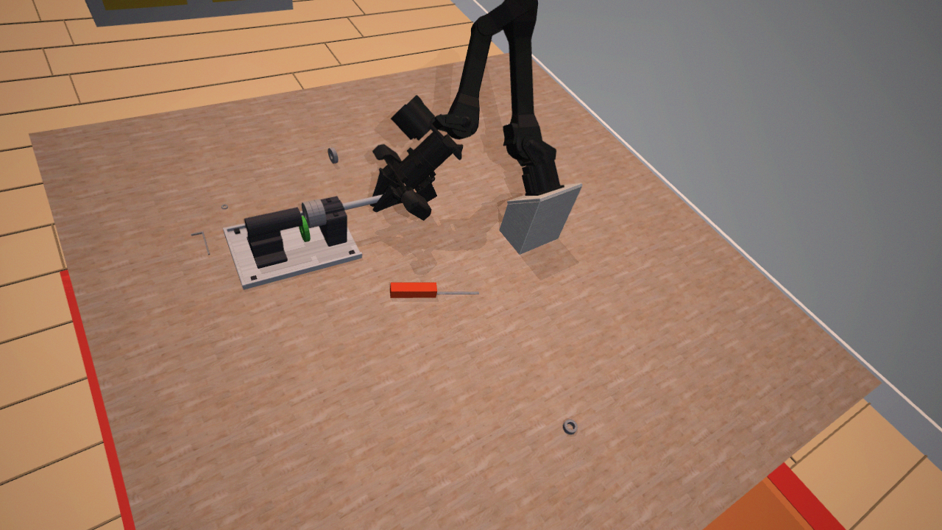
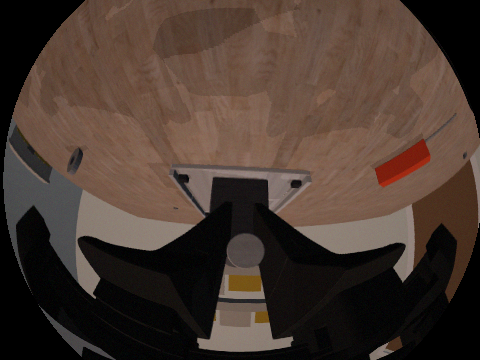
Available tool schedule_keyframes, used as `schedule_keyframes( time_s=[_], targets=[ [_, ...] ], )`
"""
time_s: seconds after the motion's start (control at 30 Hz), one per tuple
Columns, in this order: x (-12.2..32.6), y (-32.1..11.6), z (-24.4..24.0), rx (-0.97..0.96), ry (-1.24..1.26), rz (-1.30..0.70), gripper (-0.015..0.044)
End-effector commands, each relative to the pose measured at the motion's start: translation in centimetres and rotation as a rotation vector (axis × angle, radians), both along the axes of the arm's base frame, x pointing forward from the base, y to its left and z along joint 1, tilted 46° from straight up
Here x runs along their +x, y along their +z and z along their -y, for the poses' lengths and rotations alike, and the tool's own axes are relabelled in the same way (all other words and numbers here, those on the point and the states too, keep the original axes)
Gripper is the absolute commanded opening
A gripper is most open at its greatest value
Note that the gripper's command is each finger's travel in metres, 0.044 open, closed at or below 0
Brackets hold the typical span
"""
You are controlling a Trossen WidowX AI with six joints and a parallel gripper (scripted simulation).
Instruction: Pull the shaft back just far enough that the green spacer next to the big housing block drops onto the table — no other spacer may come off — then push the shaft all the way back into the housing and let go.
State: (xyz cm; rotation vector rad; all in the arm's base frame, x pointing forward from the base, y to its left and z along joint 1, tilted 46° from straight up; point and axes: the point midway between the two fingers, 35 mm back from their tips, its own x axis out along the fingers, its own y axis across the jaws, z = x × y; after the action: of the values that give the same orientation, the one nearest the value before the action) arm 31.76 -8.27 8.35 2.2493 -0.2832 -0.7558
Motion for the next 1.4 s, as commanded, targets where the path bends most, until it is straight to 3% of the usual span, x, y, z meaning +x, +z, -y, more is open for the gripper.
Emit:
schedule_keyframes(
  time_s=[0.0,1.37],
  targets=[
    [-0.11,0.06,0.04,-0.006,0.000,-0.001,0.0000],
    [0.65,0.05,-0.09,-0.006,0.000,-0.001,0.0000]
  ],
)
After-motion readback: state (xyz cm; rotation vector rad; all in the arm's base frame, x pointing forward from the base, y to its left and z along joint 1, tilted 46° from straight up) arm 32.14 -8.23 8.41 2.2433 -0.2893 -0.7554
